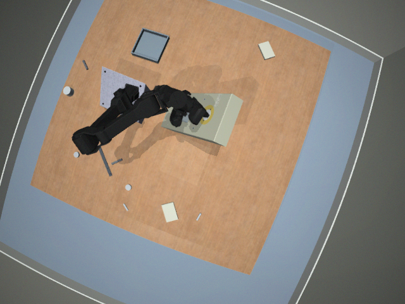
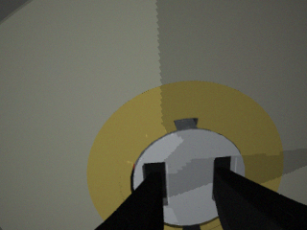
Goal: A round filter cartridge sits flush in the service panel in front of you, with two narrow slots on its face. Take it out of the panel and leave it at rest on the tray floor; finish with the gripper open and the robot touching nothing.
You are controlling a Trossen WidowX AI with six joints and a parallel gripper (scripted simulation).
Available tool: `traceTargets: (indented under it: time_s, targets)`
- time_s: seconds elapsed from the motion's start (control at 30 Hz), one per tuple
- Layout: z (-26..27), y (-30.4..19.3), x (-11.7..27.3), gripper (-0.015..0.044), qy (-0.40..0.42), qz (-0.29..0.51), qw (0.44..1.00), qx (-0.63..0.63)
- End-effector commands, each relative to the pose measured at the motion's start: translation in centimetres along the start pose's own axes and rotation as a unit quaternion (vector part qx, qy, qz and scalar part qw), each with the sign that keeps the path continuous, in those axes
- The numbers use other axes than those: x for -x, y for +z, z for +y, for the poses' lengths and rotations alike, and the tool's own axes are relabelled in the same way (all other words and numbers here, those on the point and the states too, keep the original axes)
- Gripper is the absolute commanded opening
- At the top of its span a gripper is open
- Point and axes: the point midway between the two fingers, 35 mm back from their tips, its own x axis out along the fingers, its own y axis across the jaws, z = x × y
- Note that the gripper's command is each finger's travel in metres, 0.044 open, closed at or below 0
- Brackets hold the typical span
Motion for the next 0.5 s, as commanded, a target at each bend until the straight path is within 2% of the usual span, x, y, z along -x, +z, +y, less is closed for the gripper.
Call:
traceTargets:
  time_s: [0.0, 0.47]
  targets:
    - [-0.14, 0.00, -0.42, 0.0103, -0.002, 0.001, 1.000, 0.002]
    - [-0.14, 0.01, -0.84, 0.0103, -0.002, 0.001, 1.000, 0.002]
